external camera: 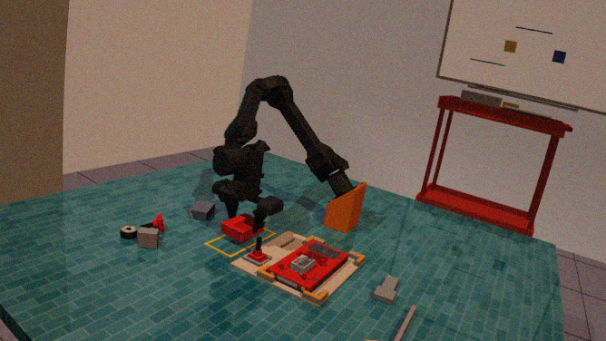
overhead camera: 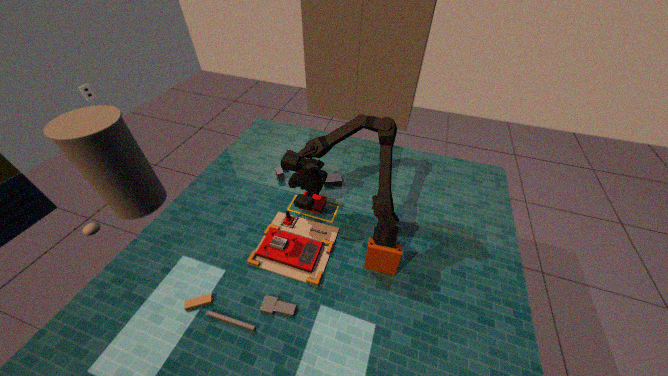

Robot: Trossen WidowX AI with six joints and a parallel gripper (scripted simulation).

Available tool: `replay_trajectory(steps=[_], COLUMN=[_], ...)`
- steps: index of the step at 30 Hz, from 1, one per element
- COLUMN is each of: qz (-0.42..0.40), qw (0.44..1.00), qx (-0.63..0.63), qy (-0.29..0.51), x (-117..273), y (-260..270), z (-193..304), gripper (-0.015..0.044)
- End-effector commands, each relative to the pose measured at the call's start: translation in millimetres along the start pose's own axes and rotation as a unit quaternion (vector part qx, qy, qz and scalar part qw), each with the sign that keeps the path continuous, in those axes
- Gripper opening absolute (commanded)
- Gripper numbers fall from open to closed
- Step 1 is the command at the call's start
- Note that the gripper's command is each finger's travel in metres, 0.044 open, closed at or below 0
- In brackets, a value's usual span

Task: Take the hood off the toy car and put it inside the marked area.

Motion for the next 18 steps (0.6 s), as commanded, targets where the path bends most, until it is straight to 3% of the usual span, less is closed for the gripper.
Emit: replay_trajectory(steps=[1,18], qz=[0.001,0.001], qw=[1.000,1.000], qx=[0.003,0.003], qy=[0.000,0.000], x=[-1.9,-9.7], y=[0.8,0.8], z=[0.9,0.7], gripper=[0.0000,0.0000])
Point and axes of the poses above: the point midway between the two fingers, 35 mm back from their tips, its own x axis back along the fingers, its own y axis across the jaws, z = x × y, the point moved 10 cm from there along x, back along the fingers, and after that the axes turned 1 degree about x, right-handed, at the moved point
